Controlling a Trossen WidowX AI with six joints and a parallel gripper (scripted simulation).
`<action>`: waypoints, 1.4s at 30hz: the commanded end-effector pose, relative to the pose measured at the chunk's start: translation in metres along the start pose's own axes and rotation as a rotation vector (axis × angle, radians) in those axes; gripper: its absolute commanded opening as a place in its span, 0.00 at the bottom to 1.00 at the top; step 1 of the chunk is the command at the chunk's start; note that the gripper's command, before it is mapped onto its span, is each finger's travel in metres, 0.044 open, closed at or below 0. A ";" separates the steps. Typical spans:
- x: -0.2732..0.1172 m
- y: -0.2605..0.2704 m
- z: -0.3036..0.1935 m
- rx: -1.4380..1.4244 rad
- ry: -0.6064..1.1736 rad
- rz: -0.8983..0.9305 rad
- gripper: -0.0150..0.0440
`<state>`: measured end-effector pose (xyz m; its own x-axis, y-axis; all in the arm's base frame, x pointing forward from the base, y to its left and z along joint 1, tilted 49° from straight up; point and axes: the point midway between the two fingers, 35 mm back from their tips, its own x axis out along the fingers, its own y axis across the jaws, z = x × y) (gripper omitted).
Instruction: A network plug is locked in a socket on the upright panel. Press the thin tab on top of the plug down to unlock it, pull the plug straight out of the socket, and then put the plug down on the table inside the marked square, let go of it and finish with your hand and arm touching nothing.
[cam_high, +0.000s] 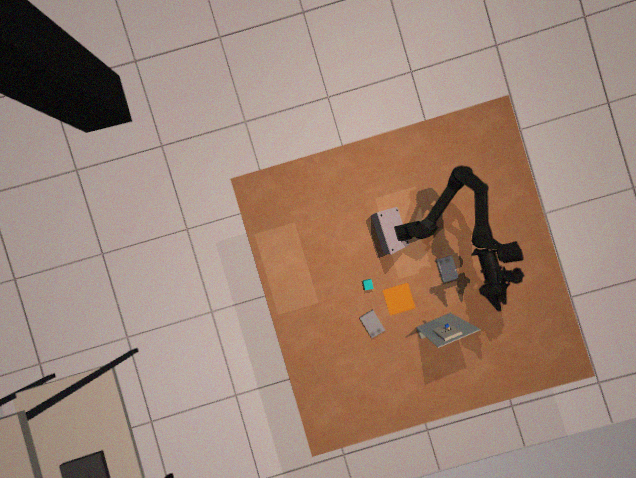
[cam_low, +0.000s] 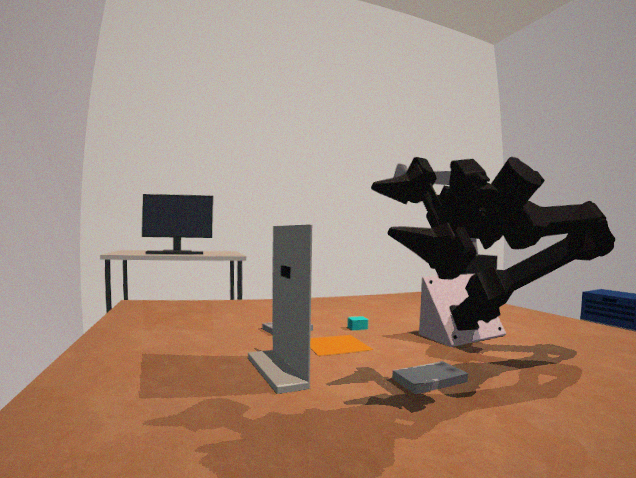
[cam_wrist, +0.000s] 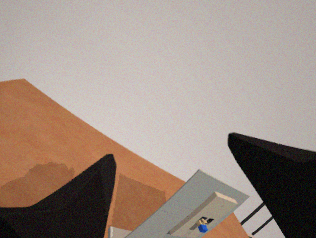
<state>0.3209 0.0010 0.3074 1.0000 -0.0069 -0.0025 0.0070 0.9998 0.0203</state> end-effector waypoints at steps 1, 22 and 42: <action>0.001 0.000 -0.001 -0.003 0.000 0.000 0.89; 0.032 -0.027 -0.115 -0.401 0.062 -0.002 0.52; -0.001 -0.046 -0.199 -0.750 0.119 0.018 0.52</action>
<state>0.3230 -0.0403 0.1124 0.9929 -0.0351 -0.1140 -0.0465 0.7662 -0.6409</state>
